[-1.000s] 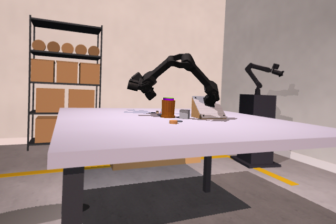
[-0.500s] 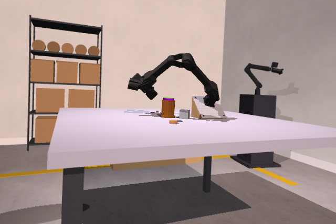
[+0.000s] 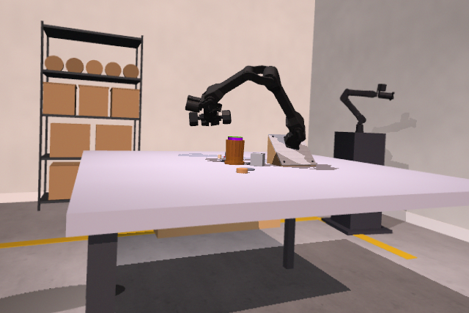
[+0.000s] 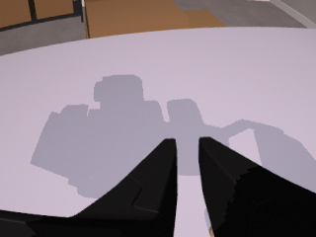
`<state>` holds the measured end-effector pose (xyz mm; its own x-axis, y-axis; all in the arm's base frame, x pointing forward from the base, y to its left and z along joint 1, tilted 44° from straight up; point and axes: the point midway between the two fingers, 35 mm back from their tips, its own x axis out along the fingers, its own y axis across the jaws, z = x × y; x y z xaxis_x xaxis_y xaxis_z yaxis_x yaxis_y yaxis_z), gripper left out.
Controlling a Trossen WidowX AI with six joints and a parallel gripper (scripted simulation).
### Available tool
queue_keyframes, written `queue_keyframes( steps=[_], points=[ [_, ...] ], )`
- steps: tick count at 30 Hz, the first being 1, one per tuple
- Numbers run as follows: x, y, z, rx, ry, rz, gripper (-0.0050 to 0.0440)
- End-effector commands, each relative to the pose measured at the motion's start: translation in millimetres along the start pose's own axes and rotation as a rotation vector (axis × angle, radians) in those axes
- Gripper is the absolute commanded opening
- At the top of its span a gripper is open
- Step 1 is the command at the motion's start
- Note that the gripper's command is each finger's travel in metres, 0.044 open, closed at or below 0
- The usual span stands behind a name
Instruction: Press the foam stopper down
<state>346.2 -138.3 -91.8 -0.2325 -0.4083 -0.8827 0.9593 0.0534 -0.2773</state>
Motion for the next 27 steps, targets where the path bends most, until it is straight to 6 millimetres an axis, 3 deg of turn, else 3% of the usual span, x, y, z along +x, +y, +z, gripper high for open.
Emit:
queue_keyframes(
  steps=[1, 13, 15, 17, 27],
  points=[
    [-9, -16, -9, -0.218, 0.142, -0.002, 0.0],
    [-52, -55, -32, -0.848, 0.525, 0.213, 0.0],
    [-52, -55, -32, -0.848, 0.525, 0.213, 0.0],
    [-64, -63, -36, -0.997, 0.591, 0.31, 0.0],
    [-121, -92, -48, -1.378, 0.753, 0.783, 0.0]
  ],
)
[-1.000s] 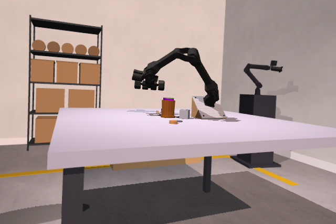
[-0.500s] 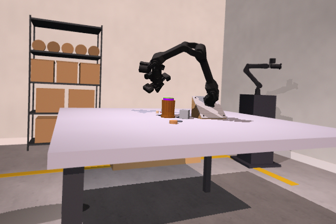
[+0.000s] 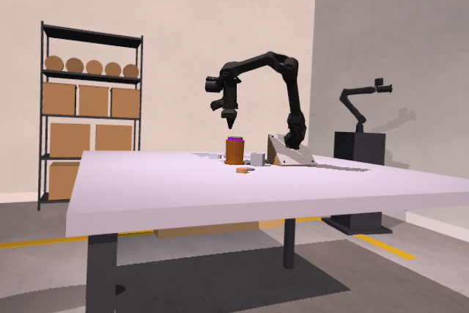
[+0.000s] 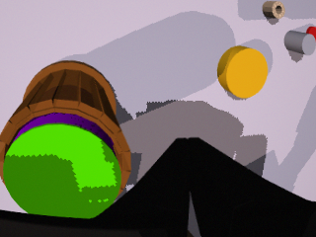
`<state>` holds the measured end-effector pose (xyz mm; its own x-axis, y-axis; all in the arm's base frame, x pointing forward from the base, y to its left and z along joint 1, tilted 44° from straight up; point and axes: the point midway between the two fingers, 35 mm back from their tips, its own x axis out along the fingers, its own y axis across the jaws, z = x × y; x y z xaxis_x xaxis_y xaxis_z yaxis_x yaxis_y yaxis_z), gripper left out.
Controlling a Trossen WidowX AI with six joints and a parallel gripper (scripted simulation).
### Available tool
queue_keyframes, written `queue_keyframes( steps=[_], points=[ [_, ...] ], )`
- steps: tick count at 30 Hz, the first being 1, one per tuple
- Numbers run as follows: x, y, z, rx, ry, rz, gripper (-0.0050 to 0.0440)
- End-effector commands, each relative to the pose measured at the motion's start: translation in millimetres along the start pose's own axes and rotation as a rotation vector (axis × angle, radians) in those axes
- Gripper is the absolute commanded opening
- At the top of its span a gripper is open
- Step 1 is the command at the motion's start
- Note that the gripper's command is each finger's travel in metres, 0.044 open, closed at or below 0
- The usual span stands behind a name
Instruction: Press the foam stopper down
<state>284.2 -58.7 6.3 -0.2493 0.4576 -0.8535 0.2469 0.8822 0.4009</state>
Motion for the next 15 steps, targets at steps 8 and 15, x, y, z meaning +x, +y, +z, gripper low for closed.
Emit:
queue_keyframes(
  steps=[8, 15],
  points=[
    [-28, 38, -28, -0.439, -0.089, 0.272, 0.0],
    [-28, 39, -28, -0.446, -0.092, 0.276, 0.0]
  ],
)
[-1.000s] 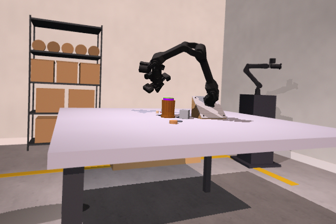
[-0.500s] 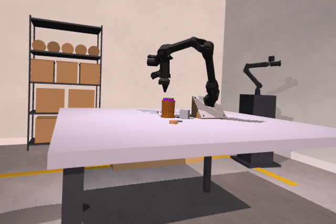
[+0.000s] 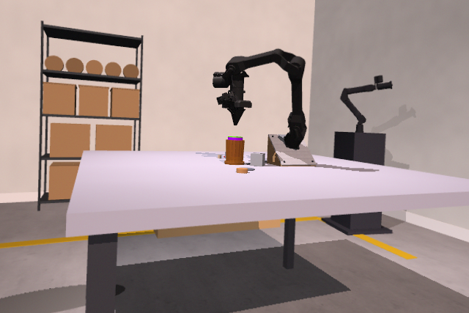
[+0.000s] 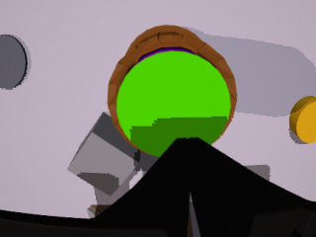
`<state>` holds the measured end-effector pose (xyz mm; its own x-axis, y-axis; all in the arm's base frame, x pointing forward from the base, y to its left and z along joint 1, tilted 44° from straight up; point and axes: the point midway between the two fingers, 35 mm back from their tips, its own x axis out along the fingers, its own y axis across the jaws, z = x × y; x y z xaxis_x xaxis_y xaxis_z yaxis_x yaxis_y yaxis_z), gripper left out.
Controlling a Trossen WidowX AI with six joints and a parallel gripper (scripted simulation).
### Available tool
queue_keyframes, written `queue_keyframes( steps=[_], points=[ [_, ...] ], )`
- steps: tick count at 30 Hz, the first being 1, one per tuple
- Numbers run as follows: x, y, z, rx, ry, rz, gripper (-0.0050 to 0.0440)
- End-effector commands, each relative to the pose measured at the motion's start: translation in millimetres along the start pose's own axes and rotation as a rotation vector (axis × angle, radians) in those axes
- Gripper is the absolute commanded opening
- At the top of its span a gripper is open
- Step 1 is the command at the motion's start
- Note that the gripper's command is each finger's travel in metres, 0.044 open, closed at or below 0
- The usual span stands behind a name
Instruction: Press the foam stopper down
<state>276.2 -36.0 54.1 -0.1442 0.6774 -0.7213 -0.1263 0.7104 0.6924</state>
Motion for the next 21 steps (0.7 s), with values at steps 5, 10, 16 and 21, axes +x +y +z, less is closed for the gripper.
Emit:
queue_keyframes(
  steps=[5, 10, 16, 21],
  points=[
    [27, 3, -3, -0.011, -0.002, 0.011, 0.0],
    [32, 3, -3, -0.011, -0.002, 0.012, 0.0],
    [40, 3, -2, -0.011, -0.002, 0.011, 0.0],
    [47, 3, -1, -0.011, -0.002, 0.01, 0.0]
  ],
)
